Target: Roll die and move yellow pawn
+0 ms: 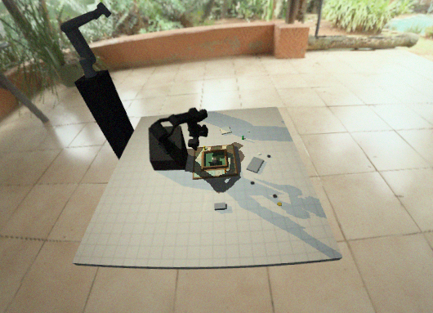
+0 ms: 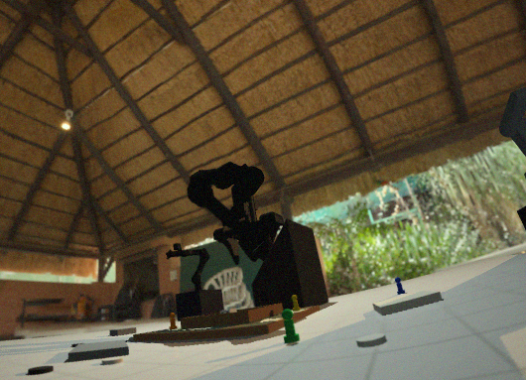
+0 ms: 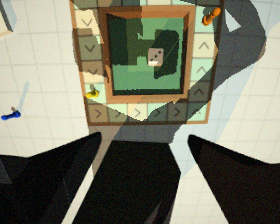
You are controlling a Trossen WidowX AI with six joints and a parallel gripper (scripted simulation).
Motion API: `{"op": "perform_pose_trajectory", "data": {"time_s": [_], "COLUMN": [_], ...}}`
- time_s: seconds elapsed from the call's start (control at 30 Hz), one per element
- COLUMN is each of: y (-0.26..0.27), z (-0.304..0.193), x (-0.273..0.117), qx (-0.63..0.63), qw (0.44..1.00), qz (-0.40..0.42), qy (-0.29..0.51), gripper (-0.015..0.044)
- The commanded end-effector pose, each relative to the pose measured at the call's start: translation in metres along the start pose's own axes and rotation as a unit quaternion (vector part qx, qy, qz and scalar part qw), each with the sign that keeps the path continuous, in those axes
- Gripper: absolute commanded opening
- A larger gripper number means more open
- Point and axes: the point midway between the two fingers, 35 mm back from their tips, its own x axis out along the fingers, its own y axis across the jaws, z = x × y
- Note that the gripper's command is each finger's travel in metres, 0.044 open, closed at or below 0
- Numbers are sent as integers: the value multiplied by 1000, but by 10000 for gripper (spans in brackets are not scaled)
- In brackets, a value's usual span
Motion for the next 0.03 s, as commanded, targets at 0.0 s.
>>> {"op": "perform_pose_trajectory", "data": {"time_s": [0.0], "y": [0], "z": [1], "x": [0], "qx": [1], "qw": [1000], "qz": [0], "qy": [0], "gripper": [440]}}
